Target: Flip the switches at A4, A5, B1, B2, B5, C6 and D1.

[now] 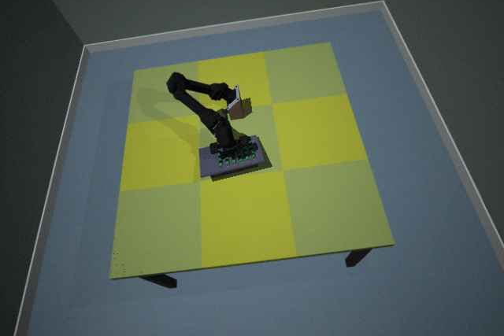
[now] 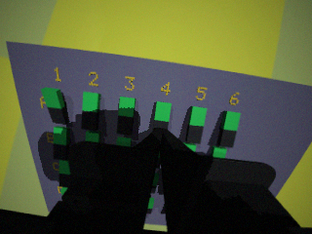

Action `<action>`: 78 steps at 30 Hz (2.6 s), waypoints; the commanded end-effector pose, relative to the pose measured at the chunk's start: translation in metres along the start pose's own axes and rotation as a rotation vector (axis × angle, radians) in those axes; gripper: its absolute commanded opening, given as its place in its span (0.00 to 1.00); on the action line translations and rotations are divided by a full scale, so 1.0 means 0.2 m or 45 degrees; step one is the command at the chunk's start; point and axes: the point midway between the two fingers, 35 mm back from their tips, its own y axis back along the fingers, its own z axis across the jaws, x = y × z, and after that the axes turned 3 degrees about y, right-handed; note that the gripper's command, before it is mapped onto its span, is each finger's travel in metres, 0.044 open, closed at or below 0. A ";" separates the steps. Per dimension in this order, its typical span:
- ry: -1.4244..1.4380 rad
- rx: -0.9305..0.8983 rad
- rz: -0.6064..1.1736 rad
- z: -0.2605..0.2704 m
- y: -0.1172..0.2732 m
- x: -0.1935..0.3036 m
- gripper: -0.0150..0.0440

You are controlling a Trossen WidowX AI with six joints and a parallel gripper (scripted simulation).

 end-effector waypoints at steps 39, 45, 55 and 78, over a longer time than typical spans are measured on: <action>0.003 -0.010 0.029 0.01 0.24 -0.02 0.25; 0.005 -0.009 0.034 -0.05 0.30 -0.01 0.25; 0.005 -0.004 0.002 -0.16 0.13 0.00 0.25; 0.005 -0.002 -0.001 -0.16 0.00 0.01 0.25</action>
